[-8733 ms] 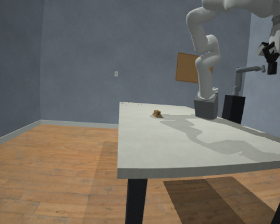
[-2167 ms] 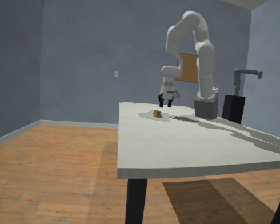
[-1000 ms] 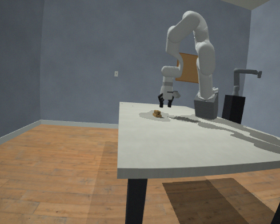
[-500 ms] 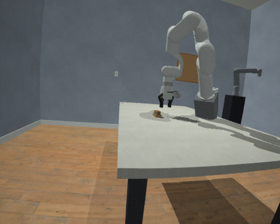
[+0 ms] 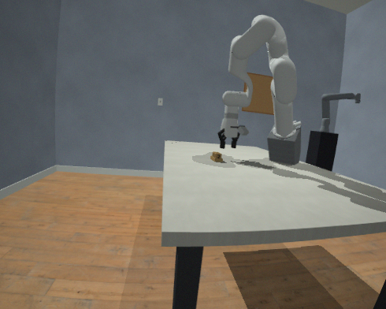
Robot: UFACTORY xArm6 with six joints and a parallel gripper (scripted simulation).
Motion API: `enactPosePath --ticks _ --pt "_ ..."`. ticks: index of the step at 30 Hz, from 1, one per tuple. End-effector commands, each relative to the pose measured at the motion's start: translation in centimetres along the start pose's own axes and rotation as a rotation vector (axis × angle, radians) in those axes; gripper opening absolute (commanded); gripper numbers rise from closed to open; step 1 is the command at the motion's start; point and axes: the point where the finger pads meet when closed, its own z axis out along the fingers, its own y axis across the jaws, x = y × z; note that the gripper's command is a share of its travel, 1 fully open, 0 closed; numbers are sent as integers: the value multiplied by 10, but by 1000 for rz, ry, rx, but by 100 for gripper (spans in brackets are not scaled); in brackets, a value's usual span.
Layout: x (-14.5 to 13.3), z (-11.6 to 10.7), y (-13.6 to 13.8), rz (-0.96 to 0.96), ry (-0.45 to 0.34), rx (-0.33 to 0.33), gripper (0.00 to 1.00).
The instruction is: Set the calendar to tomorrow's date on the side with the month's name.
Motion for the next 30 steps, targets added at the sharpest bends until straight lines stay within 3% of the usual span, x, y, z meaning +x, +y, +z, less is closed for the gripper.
enactPosePath --ticks 1,30 --pt "-1 0 0 0 -2 -1 100" --pt "19 0 56 -158 -2 0 100"
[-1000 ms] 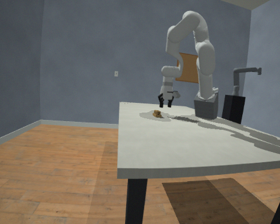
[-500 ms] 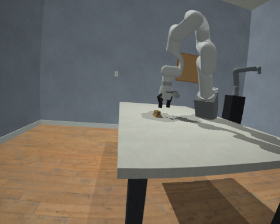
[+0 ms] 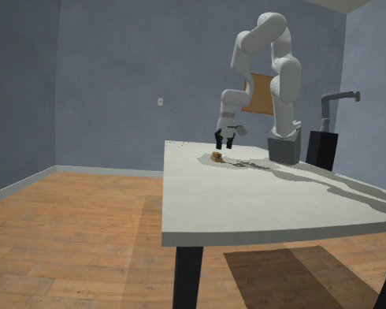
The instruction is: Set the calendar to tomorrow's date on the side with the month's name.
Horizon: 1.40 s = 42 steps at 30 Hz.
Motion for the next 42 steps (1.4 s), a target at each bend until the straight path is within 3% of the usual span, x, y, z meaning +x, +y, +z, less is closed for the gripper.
enactPosePath --ticks 1,4,14,19,26,32,42 --pt "1 0 7 -52 -1 2 100" --pt "4 0 22 -63 -1 2 100" --pt "7 0 35 -119 -1 2 100" --pt "11 0 57 -129 -1 2 100" --pt "12 0 61 -157 -1 2 100" --pt "17 0 85 -194 -1 2 100" --pt "20 1 101 -260 -1 2 100"
